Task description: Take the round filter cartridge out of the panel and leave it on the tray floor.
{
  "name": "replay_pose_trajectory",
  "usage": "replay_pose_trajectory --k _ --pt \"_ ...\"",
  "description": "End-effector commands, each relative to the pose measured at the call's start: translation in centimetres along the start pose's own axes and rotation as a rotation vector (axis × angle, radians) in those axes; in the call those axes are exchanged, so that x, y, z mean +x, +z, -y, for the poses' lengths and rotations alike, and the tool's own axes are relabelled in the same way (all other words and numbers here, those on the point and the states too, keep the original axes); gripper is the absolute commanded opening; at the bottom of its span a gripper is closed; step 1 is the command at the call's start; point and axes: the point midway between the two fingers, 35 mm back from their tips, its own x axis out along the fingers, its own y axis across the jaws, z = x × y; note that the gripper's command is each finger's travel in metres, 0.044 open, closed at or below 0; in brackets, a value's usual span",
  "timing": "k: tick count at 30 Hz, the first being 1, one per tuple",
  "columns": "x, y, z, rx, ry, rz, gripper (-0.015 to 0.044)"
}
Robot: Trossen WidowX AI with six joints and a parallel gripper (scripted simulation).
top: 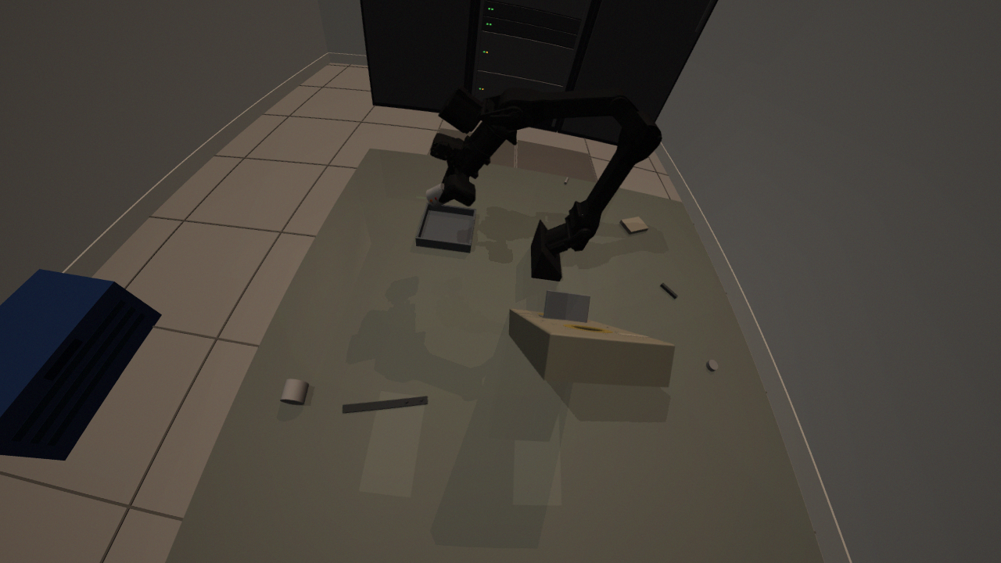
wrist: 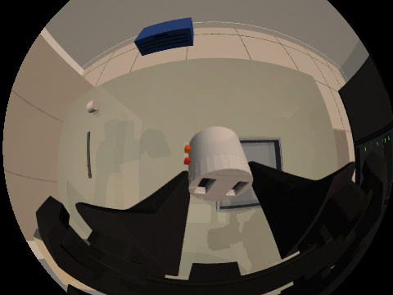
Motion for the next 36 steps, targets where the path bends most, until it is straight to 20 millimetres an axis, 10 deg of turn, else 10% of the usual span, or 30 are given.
replay_pose_trajectory --k 1,12,36 --pt "1.8 -1.3 2.5 0.086 -0.052 -0.001 0.0" --pt "5.4 -5.2 7.3 0.276 -0.164 -0.011 0.0" --pt "11.7 -9.1 7.2 0.282 -0.159 -0.024 0.0026"
